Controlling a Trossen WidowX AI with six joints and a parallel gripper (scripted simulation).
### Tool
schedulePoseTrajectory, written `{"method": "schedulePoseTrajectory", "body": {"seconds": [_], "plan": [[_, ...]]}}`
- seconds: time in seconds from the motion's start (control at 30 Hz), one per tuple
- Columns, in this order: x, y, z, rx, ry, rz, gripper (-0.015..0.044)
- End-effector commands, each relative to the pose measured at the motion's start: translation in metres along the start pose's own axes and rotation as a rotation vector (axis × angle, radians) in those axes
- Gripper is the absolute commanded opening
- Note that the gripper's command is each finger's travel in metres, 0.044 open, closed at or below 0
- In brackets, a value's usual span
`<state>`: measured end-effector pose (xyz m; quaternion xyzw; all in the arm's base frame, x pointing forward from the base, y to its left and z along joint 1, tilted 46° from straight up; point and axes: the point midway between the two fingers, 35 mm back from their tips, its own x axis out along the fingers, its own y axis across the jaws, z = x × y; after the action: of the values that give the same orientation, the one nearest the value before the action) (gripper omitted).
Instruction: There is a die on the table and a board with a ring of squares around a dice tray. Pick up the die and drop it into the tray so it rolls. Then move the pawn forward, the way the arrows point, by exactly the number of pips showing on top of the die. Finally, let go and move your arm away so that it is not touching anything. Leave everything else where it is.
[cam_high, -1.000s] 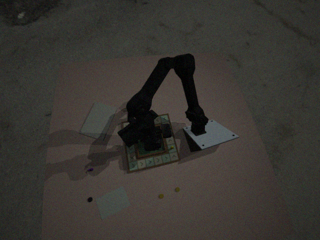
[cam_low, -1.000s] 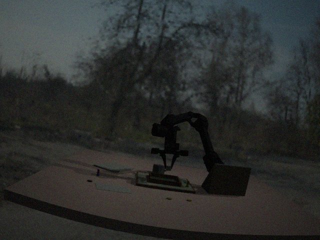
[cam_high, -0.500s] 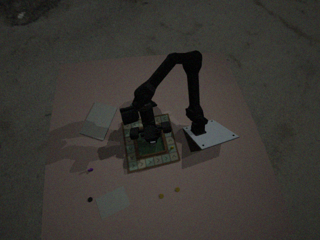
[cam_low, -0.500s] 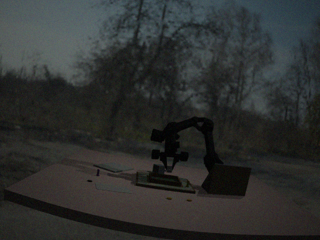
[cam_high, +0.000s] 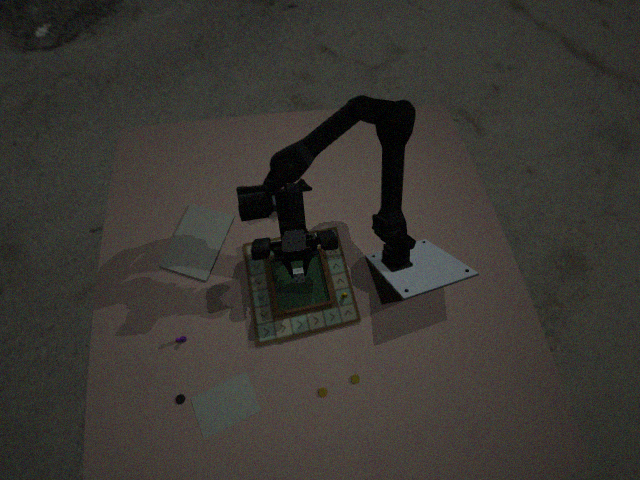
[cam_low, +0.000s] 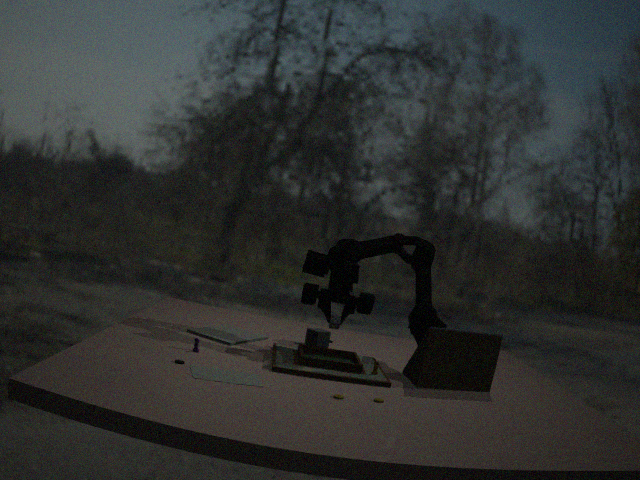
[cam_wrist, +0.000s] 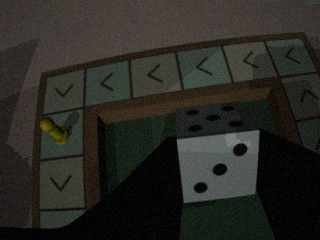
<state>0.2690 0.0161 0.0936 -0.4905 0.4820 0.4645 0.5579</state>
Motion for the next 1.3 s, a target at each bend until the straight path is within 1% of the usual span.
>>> {"method": "schedulePoseTrajectory", "body": {"seconds": [0.0,0.67,0.97,1.1,1.2,1.23,1.27], "plan": [[-0.004,0.002,0.002,0.000,-0.007,0.004,0.0000],[-0.003,0.002,0.001,-0.002,0.001,0.006,0.0000],[-0.005,0.002,0.002,-0.002,0.000,0.006,0.0236],[-0.028,0.002,0.029,0.000,-0.008,0.005,0.0341],[-0.029,0.002,0.031,0.001,-0.008,0.005,0.0420],[-0.028,0.002,0.030,0.004,0.006,0.012,0.0440],[-0.023,0.003,0.029,0.015,0.050,0.030,0.0440]]}}
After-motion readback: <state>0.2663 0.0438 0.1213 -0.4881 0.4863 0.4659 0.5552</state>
